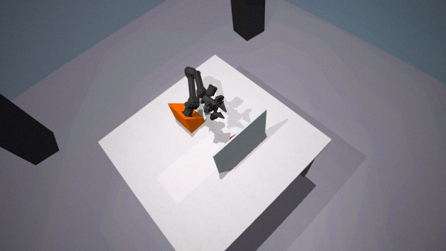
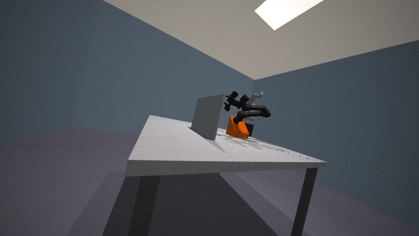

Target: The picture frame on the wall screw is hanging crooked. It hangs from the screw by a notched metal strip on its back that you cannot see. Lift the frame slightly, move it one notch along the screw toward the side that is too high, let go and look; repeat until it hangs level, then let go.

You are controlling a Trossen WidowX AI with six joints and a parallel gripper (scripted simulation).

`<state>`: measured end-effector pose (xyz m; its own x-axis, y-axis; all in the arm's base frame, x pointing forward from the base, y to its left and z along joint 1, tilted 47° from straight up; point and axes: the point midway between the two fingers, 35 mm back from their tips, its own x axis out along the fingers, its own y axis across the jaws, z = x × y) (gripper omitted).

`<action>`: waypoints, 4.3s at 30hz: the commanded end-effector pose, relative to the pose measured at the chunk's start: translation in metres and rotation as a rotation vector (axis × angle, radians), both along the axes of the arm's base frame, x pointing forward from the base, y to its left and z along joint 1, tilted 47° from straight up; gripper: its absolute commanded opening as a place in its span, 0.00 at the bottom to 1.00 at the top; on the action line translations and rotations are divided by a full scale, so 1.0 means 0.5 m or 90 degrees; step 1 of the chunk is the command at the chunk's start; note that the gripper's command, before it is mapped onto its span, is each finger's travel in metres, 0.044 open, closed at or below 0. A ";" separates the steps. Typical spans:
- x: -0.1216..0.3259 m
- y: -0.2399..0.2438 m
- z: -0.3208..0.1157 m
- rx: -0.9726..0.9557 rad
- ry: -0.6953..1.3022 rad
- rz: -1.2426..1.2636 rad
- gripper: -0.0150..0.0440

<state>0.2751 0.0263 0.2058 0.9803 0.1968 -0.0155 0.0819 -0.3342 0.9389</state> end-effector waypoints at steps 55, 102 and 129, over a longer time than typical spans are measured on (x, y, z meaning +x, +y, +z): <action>-0.001 0.002 -0.002 0.004 0.001 0.003 0.69; -0.042 0.182 -0.157 -0.004 0.028 -0.005 0.69; 0.115 0.213 -0.160 0.008 0.000 0.003 0.69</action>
<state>0.3291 0.1317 0.1253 0.9802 0.1974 -0.0184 0.0876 -0.3482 0.9333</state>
